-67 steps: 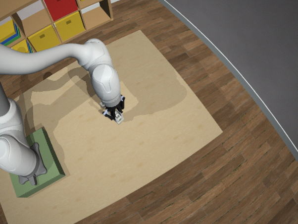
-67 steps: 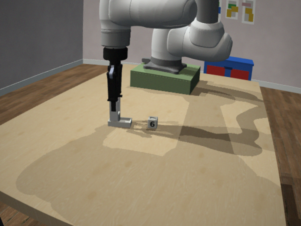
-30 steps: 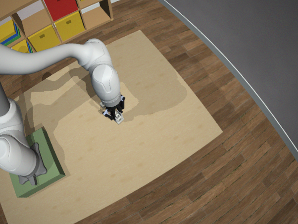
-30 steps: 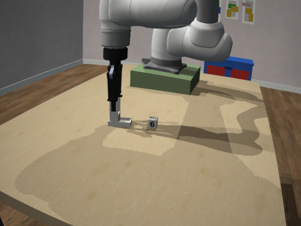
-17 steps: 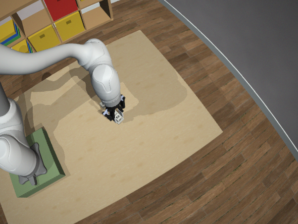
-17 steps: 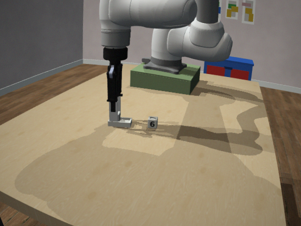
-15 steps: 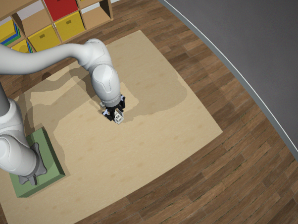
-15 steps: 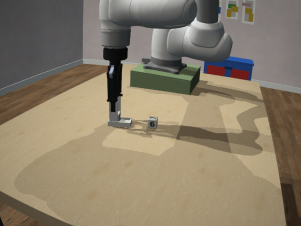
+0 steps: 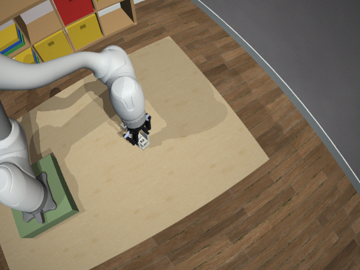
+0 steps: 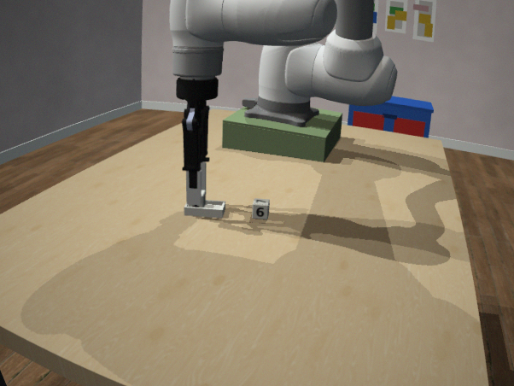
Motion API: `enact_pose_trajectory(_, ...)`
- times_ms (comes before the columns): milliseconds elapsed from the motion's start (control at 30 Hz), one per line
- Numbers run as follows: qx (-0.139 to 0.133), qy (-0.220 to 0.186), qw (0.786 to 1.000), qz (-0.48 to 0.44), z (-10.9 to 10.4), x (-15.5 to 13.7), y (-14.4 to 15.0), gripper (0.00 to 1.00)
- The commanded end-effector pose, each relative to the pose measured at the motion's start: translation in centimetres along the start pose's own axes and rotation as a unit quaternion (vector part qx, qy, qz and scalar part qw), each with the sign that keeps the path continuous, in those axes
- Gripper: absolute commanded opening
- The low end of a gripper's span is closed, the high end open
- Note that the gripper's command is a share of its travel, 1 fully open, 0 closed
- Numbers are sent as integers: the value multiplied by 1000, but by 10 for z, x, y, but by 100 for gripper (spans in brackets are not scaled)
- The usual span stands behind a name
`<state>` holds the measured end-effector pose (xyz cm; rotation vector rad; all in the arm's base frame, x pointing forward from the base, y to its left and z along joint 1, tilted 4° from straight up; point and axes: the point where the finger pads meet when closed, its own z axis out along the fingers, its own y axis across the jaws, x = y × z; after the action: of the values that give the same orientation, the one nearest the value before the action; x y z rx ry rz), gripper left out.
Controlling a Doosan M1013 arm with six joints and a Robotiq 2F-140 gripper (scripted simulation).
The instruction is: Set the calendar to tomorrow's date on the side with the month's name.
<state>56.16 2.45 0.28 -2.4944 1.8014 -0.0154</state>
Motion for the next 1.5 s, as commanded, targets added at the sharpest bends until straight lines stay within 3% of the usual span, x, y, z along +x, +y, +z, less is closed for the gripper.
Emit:
enact_pose_trajectory(0, 0, 0, 1000, 0, -8, 0, 0, 28)
enact_pose_trajectory(533, 0, 0, 1000, 0, -76, 0, 0, 28)
enact_pose_trajectory(833, 0, 0, 1000, 0, -84, 0, 0, 28)
enact_pose_trajectory(867, 0, 0, 1000, 0, -84, 0, 0, 100)
enact_pose_trajectory(1467, 0, 0, 1000, 0, -84, 0, 0, 100)
